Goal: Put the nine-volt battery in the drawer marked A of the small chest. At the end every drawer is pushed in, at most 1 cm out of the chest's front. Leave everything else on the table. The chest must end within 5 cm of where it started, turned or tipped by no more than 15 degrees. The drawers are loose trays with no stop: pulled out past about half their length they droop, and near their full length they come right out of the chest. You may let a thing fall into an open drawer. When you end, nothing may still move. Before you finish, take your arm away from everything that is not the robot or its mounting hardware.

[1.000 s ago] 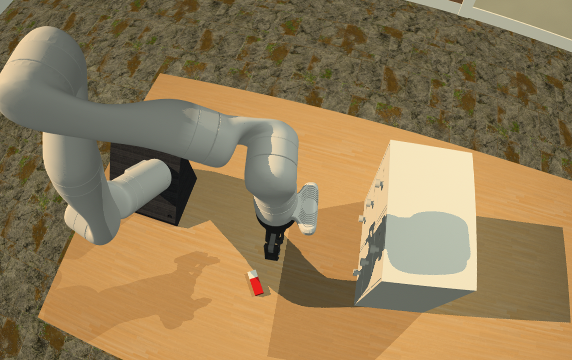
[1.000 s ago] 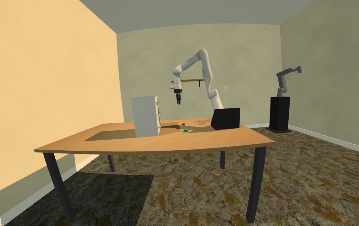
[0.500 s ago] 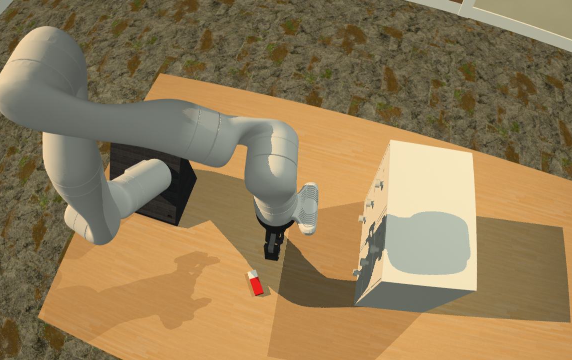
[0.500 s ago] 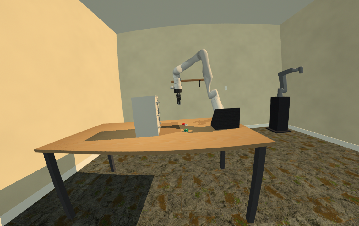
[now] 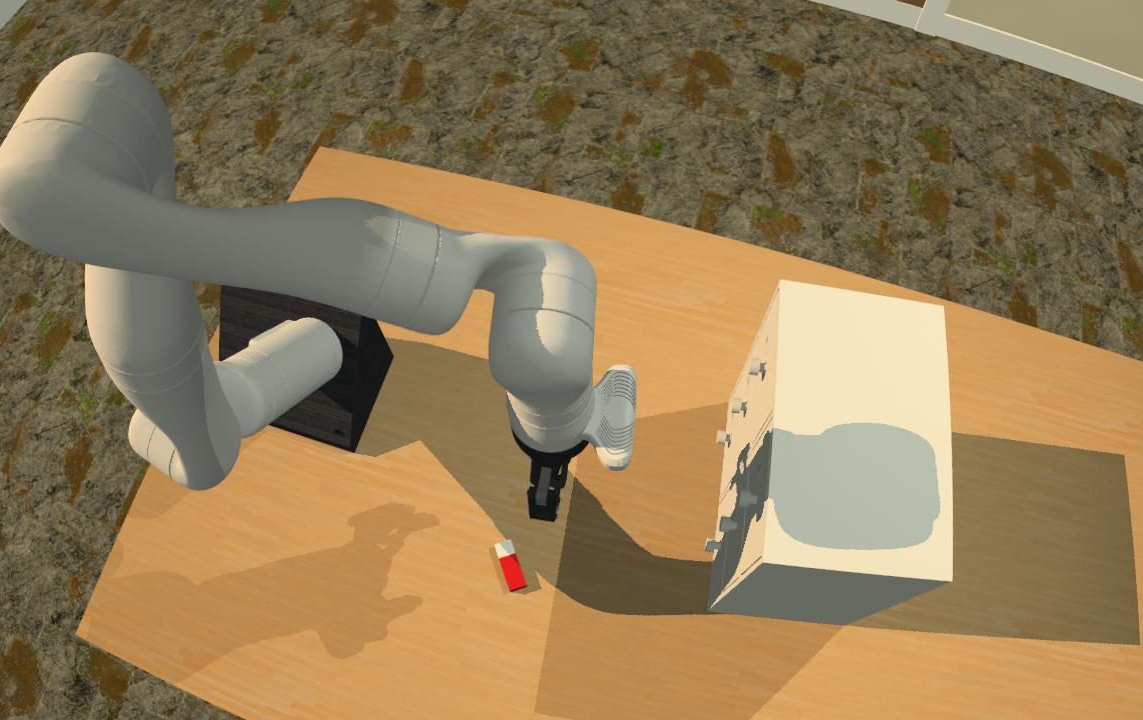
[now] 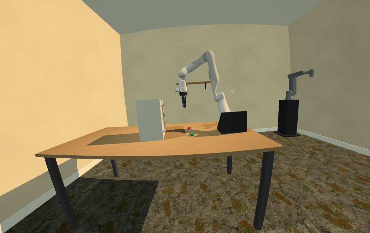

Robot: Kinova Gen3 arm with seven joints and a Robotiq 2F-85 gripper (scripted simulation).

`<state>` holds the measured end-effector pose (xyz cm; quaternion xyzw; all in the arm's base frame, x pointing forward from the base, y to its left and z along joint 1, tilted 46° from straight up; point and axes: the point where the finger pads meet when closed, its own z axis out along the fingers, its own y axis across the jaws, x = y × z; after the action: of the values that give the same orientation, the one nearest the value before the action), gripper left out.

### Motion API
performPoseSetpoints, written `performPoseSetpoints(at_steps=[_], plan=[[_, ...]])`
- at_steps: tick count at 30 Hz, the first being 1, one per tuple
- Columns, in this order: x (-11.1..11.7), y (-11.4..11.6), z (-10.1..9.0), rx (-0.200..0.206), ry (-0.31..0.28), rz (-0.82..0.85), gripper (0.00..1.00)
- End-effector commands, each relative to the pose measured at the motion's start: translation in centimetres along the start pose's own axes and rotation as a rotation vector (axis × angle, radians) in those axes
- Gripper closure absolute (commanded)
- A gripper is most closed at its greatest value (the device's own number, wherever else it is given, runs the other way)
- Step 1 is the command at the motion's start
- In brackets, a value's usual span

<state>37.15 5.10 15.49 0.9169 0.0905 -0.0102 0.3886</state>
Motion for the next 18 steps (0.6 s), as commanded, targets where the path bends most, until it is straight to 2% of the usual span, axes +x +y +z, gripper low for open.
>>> performPoseSetpoints(at_steps=[1,8,14,16,18], plan=[[0.0,0.0,0.0,0.000,0.001,0.000,0.00],[0.0,-0.6,-0.1,0.000,0.001,0.000,0.00],[0.0,-4.0,-0.1,0.000,0.001,0.000,0.00],[0.0,-4.0,-0.1,0.000,0.001,0.000,0.00],[0.0,-5.7,-0.1,0.000,0.001,0.000,0.00]])
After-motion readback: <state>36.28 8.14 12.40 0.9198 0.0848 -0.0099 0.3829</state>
